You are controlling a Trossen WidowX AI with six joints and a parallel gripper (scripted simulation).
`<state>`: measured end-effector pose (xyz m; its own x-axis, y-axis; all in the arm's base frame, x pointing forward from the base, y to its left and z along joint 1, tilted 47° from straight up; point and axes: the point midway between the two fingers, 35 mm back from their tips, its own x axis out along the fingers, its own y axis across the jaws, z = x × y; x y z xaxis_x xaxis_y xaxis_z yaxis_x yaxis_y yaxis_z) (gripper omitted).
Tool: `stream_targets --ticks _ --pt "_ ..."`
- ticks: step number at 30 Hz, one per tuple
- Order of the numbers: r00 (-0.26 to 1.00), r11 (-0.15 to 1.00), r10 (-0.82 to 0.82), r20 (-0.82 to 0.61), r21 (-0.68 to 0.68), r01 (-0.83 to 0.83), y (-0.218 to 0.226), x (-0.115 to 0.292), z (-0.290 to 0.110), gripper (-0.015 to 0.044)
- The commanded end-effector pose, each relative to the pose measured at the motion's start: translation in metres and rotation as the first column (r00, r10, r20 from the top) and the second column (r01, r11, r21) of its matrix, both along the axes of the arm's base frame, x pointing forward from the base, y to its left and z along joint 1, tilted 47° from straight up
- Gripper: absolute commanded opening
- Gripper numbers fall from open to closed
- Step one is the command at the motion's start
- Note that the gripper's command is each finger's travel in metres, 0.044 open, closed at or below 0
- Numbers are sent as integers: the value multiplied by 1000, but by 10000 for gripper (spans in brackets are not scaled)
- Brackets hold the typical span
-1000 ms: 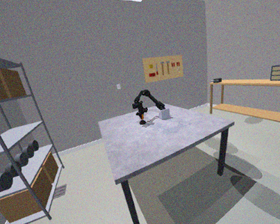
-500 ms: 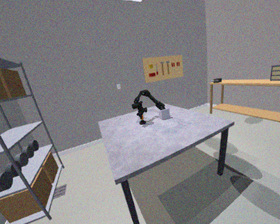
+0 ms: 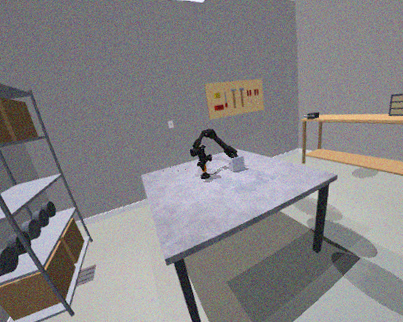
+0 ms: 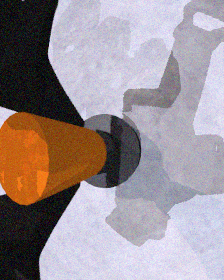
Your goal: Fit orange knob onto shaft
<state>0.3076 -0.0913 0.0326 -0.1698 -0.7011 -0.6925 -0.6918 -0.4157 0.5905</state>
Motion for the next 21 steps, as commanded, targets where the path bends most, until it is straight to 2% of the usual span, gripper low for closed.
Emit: stream_targets --ticks 1,8,21 --pt "1000 1000 0 2 1 0 3 -2 2 0" --pt "981 990 140 -135 43 -135 3 -3 1 0" --pt "979 989 147 -141 46 -142 1 1 0 0"
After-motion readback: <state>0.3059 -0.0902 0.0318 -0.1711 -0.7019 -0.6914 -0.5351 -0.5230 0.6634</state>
